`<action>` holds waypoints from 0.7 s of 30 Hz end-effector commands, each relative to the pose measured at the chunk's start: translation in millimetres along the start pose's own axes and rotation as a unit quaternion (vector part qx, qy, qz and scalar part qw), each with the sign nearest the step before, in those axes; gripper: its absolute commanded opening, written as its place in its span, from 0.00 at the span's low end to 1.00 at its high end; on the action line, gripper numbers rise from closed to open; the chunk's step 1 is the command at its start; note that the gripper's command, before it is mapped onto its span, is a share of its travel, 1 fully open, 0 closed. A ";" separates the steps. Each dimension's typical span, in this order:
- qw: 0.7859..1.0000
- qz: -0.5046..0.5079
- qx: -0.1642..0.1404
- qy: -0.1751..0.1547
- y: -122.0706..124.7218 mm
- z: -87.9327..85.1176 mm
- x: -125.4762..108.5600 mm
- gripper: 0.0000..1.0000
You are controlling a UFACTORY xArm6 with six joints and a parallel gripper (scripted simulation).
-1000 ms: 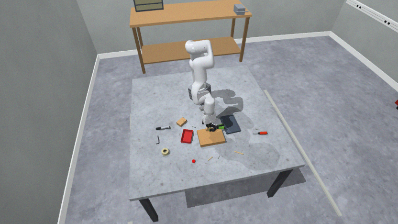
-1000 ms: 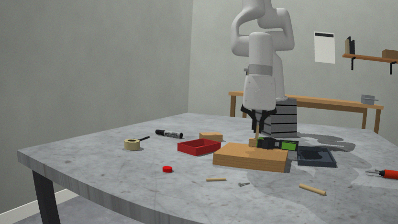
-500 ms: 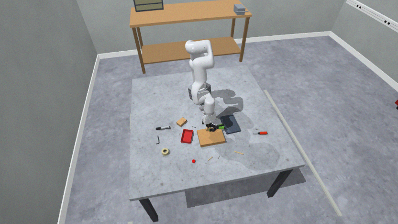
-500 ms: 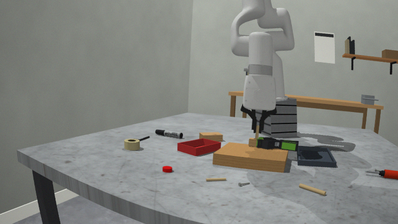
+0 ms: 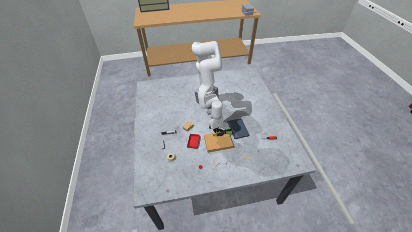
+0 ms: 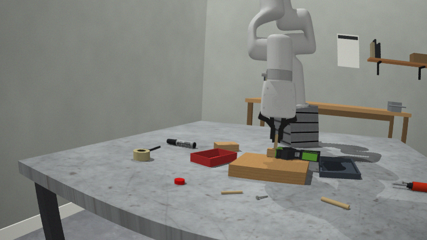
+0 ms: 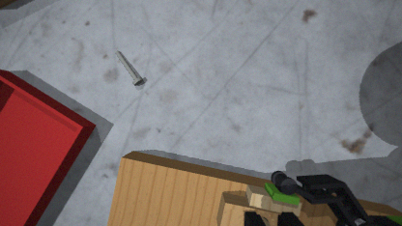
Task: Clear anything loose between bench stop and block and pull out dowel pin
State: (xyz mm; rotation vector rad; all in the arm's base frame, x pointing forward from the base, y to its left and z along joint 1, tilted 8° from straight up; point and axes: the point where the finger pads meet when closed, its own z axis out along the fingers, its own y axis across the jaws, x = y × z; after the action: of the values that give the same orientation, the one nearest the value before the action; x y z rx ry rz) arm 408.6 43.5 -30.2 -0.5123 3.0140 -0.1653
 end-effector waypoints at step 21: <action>0.999 0.048 0.000 -0.001 -0.3 -3.2 -1.2 0.00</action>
State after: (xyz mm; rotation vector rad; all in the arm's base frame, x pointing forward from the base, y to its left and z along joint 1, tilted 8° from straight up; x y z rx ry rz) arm 408.5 43.7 -28.7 -0.4157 3.0262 -0.1599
